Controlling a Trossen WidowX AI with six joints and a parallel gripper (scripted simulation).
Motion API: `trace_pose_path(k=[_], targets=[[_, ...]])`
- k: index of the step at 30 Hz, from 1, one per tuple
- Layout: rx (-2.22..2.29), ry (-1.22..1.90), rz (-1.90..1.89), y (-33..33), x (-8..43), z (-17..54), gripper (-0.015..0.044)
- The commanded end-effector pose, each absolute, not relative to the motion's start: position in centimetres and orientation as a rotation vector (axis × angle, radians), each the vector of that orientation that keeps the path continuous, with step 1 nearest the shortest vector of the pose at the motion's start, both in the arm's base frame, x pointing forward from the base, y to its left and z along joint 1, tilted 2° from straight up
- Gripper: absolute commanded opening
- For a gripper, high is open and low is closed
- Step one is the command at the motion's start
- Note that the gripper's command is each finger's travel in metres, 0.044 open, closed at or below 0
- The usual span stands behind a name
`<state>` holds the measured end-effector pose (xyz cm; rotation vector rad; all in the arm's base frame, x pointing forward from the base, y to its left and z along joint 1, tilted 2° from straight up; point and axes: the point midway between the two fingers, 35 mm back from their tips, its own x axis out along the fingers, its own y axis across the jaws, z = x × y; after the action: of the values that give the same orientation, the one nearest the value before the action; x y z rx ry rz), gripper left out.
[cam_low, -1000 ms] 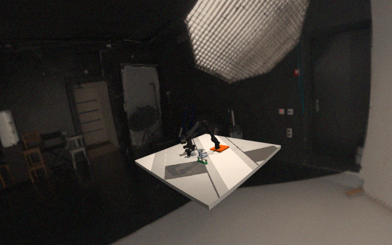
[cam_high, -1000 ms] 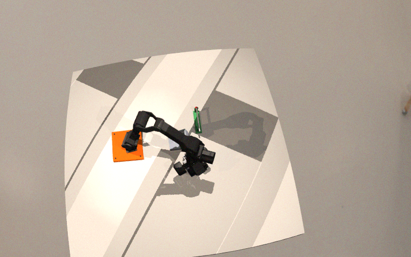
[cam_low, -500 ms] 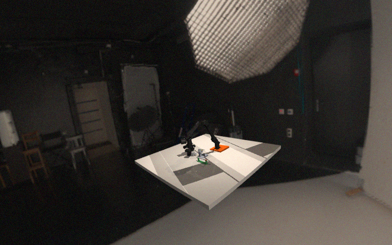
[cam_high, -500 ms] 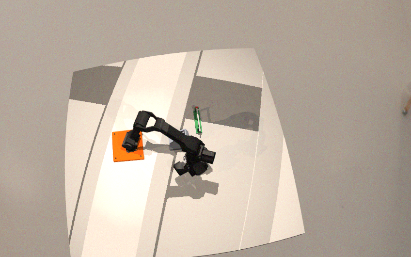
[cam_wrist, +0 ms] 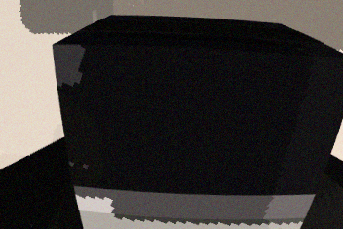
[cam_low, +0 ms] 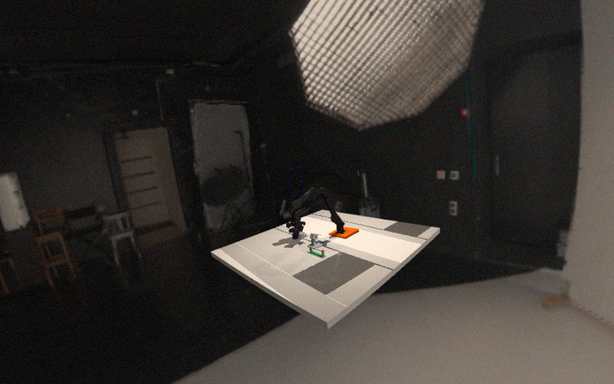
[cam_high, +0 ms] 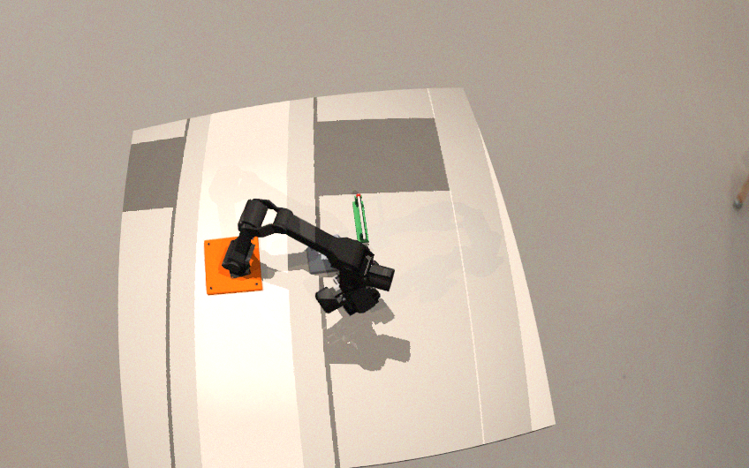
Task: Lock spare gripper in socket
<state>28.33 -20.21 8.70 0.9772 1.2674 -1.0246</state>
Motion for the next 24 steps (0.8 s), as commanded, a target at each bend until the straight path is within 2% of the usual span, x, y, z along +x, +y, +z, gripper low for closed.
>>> trace_pose_path(k=[1, 24], targets=[[0.990, 1.265, -1.037, -20.17, 28.28, 8.50, 0.0000], [1.407, 0.985, -1.430, -19.62, 27.77, 8.68, 0.0000]])
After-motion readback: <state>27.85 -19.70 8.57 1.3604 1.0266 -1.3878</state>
